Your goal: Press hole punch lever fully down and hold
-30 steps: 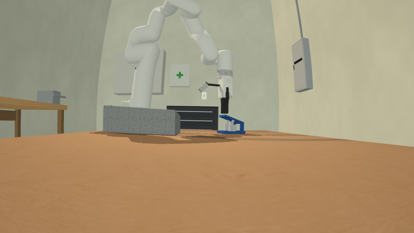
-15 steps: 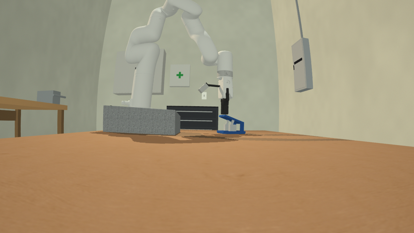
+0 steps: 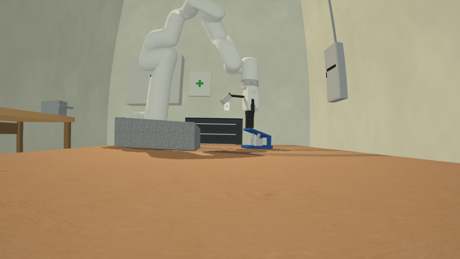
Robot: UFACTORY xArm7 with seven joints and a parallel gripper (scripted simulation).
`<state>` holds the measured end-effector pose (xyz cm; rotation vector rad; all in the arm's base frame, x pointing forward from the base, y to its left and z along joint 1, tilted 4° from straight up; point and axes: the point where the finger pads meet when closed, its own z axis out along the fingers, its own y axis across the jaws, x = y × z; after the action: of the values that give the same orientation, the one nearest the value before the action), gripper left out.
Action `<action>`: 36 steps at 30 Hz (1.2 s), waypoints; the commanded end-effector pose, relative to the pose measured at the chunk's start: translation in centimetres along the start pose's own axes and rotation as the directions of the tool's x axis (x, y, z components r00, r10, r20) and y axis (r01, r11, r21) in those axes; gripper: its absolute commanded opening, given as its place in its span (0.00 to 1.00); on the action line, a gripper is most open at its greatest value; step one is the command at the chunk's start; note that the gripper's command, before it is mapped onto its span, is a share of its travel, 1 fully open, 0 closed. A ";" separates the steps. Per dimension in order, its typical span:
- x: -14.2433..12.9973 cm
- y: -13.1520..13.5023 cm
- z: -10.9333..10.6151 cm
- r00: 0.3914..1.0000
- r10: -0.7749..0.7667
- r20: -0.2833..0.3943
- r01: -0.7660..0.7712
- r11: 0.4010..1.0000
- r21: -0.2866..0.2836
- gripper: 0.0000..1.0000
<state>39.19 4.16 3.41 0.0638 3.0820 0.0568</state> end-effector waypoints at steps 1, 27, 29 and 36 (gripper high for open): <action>-0.1 0.0 0.3 1.000 0.000 0.003 0.000 1.000 -0.002 0.00; -0.1 0.0 1.3 1.000 0.000 0.003 0.000 1.000 -0.002 0.00; -0.1 0.0 1.5 1.000 0.000 0.003 0.000 1.000 -0.002 0.00; -0.1 0.0 1.5 1.000 0.000 0.003 0.000 1.000 -0.002 0.00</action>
<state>39.30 4.21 1.88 0.0637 3.0819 0.0574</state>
